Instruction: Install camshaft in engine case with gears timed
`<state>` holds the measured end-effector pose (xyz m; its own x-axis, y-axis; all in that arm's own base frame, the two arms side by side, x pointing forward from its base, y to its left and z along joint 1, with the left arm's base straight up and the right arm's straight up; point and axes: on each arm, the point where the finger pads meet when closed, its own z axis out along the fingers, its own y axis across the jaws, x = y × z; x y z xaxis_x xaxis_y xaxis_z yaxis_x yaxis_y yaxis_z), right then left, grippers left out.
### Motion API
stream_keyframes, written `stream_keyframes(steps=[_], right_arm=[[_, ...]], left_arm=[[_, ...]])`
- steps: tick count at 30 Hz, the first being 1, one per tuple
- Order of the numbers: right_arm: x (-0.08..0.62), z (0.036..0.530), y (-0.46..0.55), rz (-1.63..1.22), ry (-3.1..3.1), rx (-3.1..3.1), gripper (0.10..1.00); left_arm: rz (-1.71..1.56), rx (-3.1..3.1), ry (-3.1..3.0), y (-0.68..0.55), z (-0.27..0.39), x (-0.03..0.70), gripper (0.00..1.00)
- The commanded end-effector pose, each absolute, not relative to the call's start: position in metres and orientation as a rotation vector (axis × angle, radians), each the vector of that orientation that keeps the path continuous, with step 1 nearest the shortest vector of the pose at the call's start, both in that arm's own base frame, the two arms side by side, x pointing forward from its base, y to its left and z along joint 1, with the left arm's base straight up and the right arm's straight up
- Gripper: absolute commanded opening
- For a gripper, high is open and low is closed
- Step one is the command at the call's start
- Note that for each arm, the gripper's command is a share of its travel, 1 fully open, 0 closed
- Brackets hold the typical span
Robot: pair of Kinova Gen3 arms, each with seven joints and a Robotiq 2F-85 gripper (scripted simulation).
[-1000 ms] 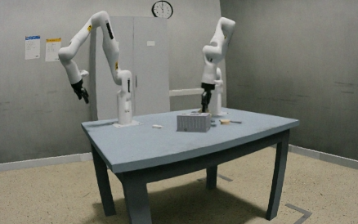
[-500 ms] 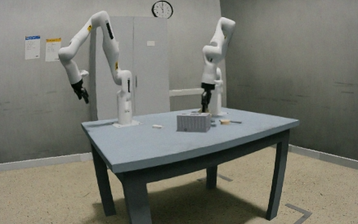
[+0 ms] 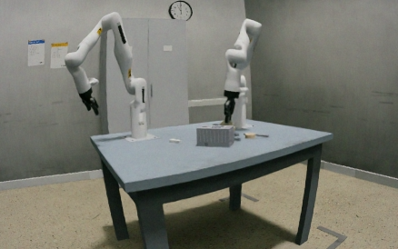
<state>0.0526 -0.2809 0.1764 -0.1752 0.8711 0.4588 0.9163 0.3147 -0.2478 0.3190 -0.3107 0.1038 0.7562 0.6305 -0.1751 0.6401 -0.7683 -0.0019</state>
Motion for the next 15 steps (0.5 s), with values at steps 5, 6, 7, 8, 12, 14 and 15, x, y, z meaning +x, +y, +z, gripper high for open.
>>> stream_keyframes(steps=[5, 6, 7, 8, 12, 14, 15], right_arm=[[0.053, 0.177, -0.281, -0.113, -2.066, -1.576, 1.0], [0.053, 0.177, -0.281, -0.113, -2.066, -1.576, 1.0], [0.053, 0.177, -0.281, -0.113, -2.066, -1.576, 1.0], [0.053, 0.177, -0.281, -0.113, -2.066, -1.576, 1.0], [0.053, 0.177, -0.281, -0.113, -2.066, -1.576, 1.0], [0.053, 0.177, -0.281, -0.113, -2.066, -1.576, 1.0], [0.053, 0.177, -0.281, -0.113, -2.066, -1.576, 1.0]], left_arm=[[-0.254, 2.888, 1.045, -0.31, 0.117, 0.321, 0.376], [-0.254, 2.888, 1.045, -0.309, 0.119, 0.321, 0.376], [-0.254, 2.888, 1.045, -0.309, 0.122, 0.322, 0.376], [-0.254, 2.888, 1.045, -0.309, 0.125, 0.322, 0.376], [-0.254, 2.888, 1.045, -0.308, 0.134, 0.324, 0.376], [-0.254, 2.888, 1.045, -0.307, 0.138, 0.324, 0.376], [-0.254, 2.888, 1.045, -0.307, 0.14, 0.324, 0.376]])
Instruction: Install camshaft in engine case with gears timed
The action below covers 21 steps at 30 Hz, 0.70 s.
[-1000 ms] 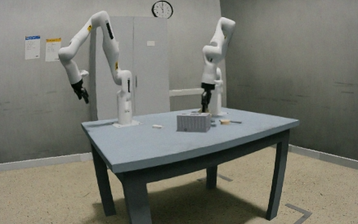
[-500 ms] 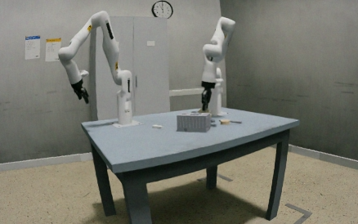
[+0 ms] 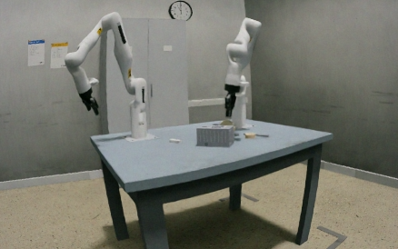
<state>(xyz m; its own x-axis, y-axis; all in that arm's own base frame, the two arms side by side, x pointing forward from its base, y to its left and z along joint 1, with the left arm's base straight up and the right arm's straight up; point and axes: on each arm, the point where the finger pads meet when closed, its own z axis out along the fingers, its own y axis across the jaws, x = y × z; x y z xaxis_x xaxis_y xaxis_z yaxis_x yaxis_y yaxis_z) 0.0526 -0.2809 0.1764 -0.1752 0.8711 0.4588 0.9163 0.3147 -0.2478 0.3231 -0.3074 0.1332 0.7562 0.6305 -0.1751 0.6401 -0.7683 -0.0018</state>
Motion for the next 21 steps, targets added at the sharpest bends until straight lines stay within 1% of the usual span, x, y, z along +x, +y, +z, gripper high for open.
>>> stream_keyframes(steps=[1, 21], right_arm=[[0.0527, 0.177, -0.2812, -0.113, -2.066, -1.576, 1.0], [0.0527, 0.177, -0.2812, -0.113, -2.066, -1.576, 1.0]], left_arm=[[-0.254, 2.888, 1.045, -0.3069, 0.1414, 0.3245, 0.376], [-0.254, 2.888, 1.045, -0.3064, 0.1497, 0.3252, 0.376]])
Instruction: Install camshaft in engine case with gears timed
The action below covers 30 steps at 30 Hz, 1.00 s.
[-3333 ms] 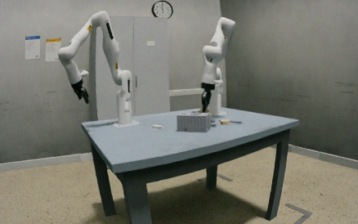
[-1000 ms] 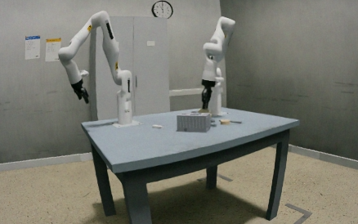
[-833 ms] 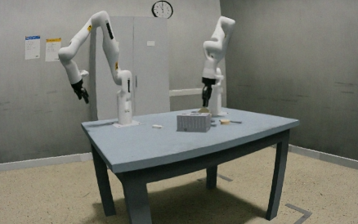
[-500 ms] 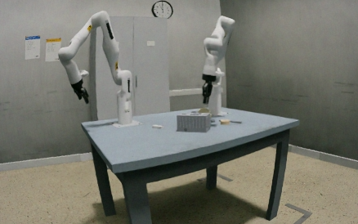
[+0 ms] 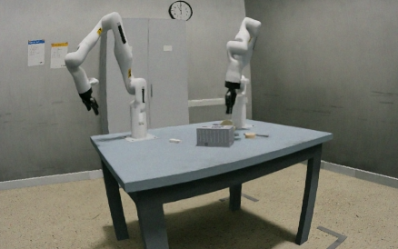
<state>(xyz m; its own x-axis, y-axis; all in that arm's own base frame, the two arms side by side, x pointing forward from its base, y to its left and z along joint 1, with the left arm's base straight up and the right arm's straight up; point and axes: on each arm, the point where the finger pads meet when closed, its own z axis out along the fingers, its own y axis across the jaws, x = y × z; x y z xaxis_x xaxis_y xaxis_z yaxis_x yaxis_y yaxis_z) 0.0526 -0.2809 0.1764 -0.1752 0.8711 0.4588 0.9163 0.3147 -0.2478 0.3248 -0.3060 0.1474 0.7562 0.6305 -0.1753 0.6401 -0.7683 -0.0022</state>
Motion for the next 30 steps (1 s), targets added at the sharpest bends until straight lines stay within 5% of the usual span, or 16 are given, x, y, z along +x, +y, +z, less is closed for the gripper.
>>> stream_keyframes(steps=[1, 30], right_arm=[[0.053, 0.177, -0.281, -0.113, -2.066, -1.576, 1.0], [0.053, 0.177, -0.281, -0.113, -2.066, -1.576, 1.0]], left_arm=[[-0.254, 2.888, 1.045, -0.306, 0.151, 0.325, 0.376], [-0.254, 2.888, 1.045, -0.306, 0.206, 0.325, 0.376]])
